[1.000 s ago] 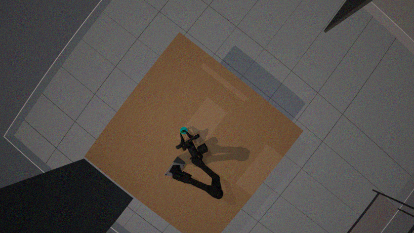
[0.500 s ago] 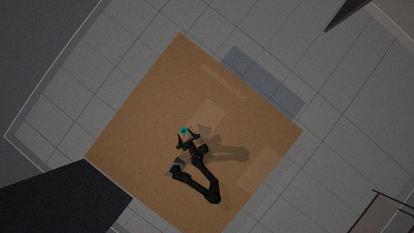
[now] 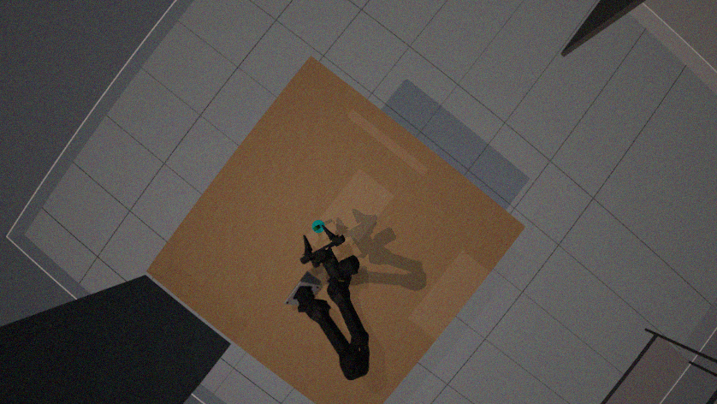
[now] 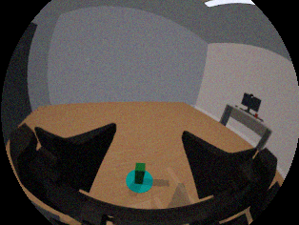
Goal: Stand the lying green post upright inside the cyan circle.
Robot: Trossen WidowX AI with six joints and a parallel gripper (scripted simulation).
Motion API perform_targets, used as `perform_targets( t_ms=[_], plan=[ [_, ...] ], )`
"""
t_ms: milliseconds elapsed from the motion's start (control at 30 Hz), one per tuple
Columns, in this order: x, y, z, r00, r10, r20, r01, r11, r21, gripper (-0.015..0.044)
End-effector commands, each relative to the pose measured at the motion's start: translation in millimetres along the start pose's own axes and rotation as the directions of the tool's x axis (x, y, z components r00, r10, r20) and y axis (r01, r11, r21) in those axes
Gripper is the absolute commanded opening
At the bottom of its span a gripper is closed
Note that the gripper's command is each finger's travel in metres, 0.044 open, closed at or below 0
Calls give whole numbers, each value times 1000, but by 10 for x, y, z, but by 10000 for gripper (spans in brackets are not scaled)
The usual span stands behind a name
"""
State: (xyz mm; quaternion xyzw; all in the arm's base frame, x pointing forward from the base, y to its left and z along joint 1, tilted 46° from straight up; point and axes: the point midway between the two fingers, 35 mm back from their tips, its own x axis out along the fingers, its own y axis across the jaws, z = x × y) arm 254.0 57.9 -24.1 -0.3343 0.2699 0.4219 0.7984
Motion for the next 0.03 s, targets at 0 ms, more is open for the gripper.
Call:
perform_targets(
  t_ms=[0],
  plan=[
    [61,30,11,998,43,-52,-40,998,53,400]
  ],
)
